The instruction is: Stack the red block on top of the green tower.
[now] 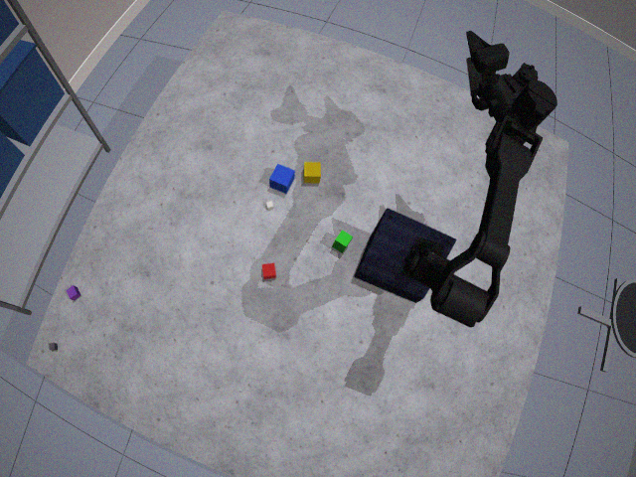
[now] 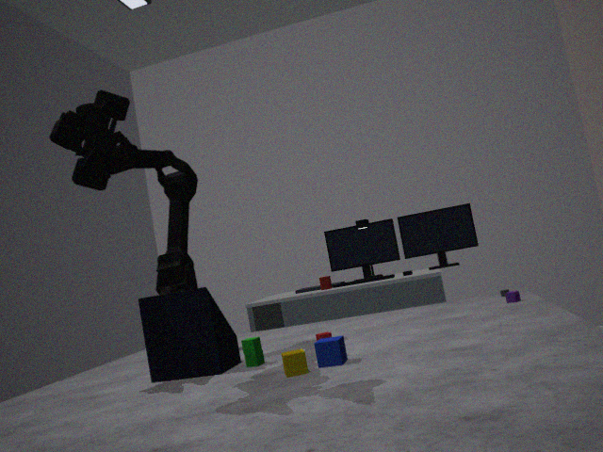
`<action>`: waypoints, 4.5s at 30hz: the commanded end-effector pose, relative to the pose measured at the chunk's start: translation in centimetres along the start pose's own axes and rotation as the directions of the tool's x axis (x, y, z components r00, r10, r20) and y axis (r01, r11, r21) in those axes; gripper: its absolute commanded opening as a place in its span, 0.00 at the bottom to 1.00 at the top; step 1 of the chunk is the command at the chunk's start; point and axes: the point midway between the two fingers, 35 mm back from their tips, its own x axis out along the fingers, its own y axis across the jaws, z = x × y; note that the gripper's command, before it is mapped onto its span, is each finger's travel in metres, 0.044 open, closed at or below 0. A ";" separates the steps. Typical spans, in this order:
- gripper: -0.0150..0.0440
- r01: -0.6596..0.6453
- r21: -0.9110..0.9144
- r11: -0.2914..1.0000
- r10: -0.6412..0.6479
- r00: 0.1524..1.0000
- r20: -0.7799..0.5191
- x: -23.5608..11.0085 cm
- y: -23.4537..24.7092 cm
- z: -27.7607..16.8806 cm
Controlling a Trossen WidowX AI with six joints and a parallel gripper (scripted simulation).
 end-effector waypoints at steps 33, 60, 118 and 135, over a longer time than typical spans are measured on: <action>1.00 -0.297 -0.813 0.501 -0.489 0.678 -0.549 3.2 -3.8 -35.1; 1.00 -0.946 -0.316 0.077 -0.874 0.089 -0.479 -13.1 -15.2 -52.7; 1.00 -0.992 -0.103 0.074 -0.915 -0.027 -0.402 -17.6 -24.6 -58.3; 0.51 -0.992 -0.103 0.074 -0.915 -0.027 -0.402 -17.6 -24.6 -58.3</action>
